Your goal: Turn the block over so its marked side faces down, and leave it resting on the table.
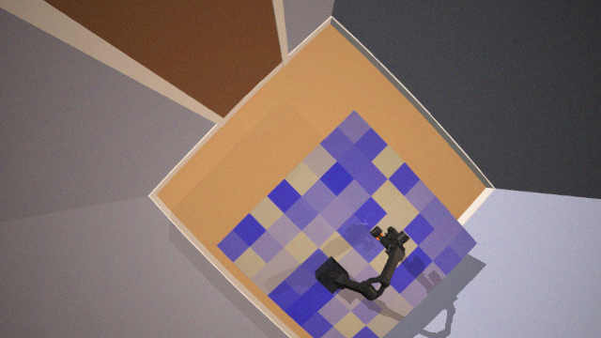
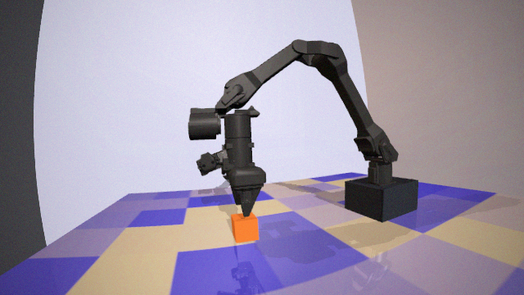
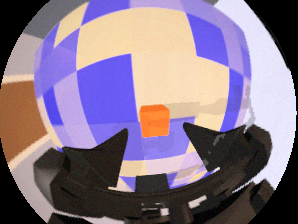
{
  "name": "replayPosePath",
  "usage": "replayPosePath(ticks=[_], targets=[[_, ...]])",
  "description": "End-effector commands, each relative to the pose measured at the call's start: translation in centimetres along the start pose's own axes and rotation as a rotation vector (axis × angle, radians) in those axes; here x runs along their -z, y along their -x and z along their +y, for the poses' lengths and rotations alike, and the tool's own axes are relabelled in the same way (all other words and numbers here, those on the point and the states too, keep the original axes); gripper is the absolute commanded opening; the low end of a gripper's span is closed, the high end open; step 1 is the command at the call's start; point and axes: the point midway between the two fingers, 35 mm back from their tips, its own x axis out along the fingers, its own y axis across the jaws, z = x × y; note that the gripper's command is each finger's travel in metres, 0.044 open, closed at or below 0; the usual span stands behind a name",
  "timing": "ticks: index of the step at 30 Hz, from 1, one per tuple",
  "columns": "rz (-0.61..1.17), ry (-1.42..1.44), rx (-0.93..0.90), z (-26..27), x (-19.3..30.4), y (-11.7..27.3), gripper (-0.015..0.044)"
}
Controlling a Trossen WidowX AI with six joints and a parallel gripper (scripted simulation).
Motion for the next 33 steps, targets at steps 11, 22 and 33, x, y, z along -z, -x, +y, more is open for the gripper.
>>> replayPosePath(ticks=[11, 22, 33], targets=[[0.011, -0.004, 0.003, 0.0, 0.2, -2.7, 0.044], [0.011, -0.004, 0.003, 0.0, 0.3, -3.7, 0.0361], [0.011, -0.004, 0.003, 0.0, 0.3, -3.7, 0.017]])
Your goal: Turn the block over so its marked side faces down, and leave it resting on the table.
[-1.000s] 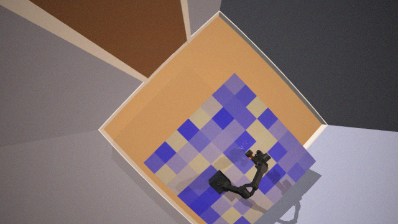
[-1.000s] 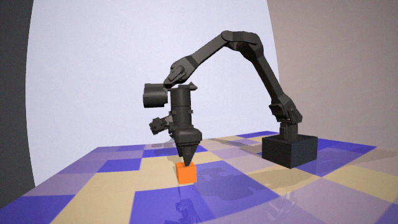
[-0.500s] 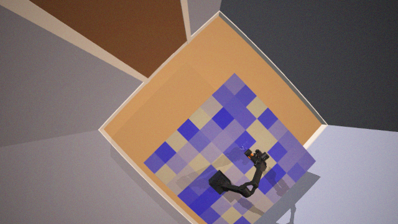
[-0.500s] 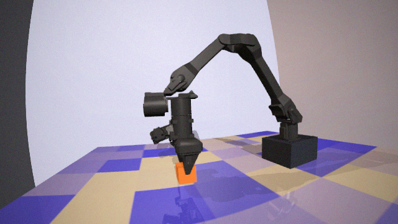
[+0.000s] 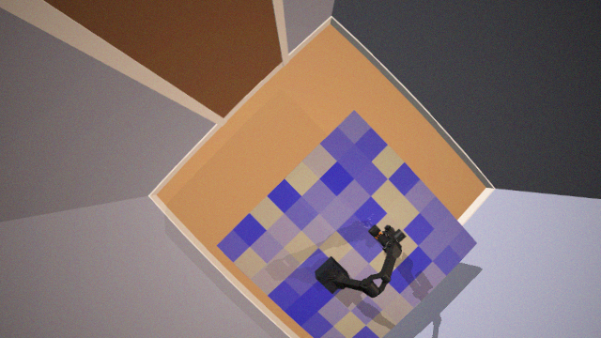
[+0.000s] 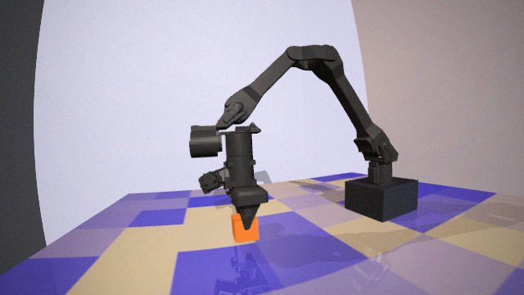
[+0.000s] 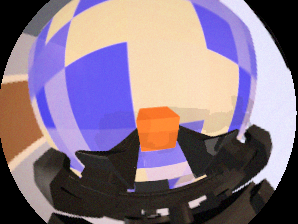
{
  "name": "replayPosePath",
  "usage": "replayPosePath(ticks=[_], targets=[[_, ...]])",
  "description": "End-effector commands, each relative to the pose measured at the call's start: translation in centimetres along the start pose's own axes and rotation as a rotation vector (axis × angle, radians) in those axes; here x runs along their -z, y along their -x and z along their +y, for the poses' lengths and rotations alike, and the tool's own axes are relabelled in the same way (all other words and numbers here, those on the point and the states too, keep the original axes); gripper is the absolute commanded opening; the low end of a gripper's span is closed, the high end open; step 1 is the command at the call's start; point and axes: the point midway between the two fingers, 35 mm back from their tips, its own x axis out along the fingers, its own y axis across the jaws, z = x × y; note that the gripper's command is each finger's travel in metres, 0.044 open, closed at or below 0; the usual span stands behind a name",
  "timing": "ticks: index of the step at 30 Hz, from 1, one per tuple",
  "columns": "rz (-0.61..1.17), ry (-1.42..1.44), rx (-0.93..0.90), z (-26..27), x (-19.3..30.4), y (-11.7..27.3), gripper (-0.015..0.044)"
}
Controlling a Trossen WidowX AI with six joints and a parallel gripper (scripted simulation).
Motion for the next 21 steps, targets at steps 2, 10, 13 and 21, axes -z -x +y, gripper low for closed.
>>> replayPosePath(ticks=[2, 10, 13, 21], targets=[[0.0, -0.004, 0.002, 0.0, 0.0, -0.1, 0.0157], [0.0, -0.004, 0.002, 0.0, 0.0, -0.1, 0.0104], [0.0, -0.004, 0.002, 0.0, 0.0, -0.1, 0.0084], [0.0, -0.004, 0.002, 0.0, 0.0, 2.9, 0.0]])
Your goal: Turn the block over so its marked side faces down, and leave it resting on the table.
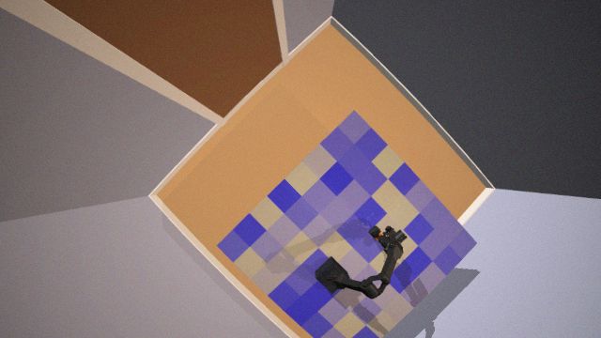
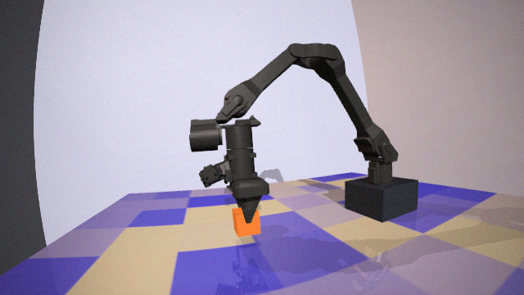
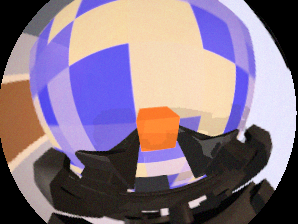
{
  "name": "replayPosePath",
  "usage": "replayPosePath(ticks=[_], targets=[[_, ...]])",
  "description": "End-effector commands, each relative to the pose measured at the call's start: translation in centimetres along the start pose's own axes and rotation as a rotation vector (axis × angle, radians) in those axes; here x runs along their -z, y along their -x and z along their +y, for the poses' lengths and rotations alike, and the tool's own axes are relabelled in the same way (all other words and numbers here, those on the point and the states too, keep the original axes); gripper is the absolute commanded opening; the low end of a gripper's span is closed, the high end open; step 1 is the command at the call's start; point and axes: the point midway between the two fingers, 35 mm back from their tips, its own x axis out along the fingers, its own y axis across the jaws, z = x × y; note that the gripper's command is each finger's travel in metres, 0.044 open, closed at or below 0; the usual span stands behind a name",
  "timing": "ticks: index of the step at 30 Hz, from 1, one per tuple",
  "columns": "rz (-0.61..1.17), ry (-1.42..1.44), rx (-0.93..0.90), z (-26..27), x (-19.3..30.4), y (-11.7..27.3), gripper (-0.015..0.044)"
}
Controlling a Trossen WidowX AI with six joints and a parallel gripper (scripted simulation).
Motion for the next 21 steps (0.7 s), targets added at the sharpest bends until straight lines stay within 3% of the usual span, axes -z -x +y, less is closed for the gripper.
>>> replayPosePath(ticks=[1, 21], targets=[[-0.015, -0.003, 0.003, -0.06, -0.29, 1.38, 0.0], [-0.282, -0.007, 0.001, -0.13, -0.57, 0.41, 0.0]])
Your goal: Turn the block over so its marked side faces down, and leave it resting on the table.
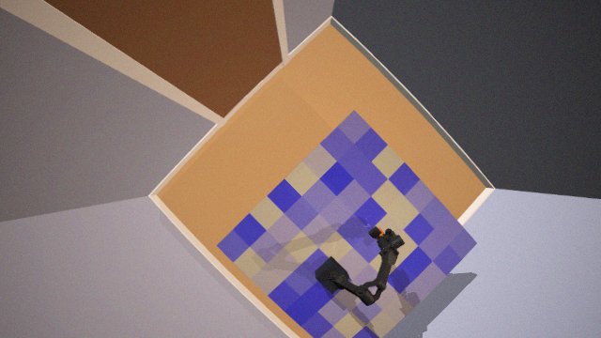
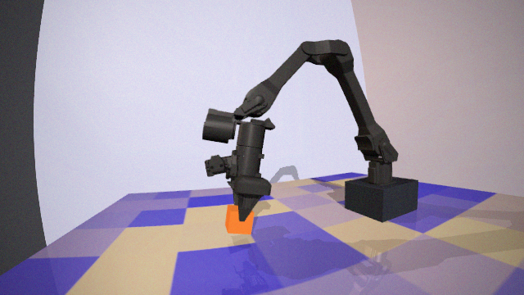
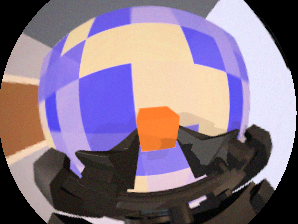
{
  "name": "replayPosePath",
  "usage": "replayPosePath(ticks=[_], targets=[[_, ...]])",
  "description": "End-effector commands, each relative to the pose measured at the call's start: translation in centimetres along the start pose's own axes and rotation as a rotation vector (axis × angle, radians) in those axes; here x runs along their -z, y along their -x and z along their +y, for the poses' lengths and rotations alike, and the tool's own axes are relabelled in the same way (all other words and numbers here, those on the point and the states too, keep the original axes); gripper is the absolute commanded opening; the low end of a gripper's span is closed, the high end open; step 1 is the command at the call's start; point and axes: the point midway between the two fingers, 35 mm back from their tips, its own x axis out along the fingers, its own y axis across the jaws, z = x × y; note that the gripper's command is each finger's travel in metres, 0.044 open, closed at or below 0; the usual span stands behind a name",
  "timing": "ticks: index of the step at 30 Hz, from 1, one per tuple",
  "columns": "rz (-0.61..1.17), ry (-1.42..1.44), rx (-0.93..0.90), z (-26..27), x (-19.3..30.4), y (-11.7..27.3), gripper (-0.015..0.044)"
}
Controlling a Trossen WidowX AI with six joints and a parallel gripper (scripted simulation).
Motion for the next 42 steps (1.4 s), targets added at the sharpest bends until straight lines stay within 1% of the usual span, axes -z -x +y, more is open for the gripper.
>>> replayPosePath(ticks=[1, 16, 22, 33, 42], targets=[[-0.072, 0.0, -0.004, 0.0, 0.0, 0.0, 0.0], [-0.297, 0.004, -0.002, 0.1, 0.7, 0.4, 0.0], [-0.309, 0.004, -0.002, 0.1, 0.7, 0.4, 0.0], [-0.459, 0.0, -0.003, 0.0, 0.2, -2.0, 0.0], [-0.589, -0.002, -0.003, -0.1, 0.3, -3.1, 0.0]])
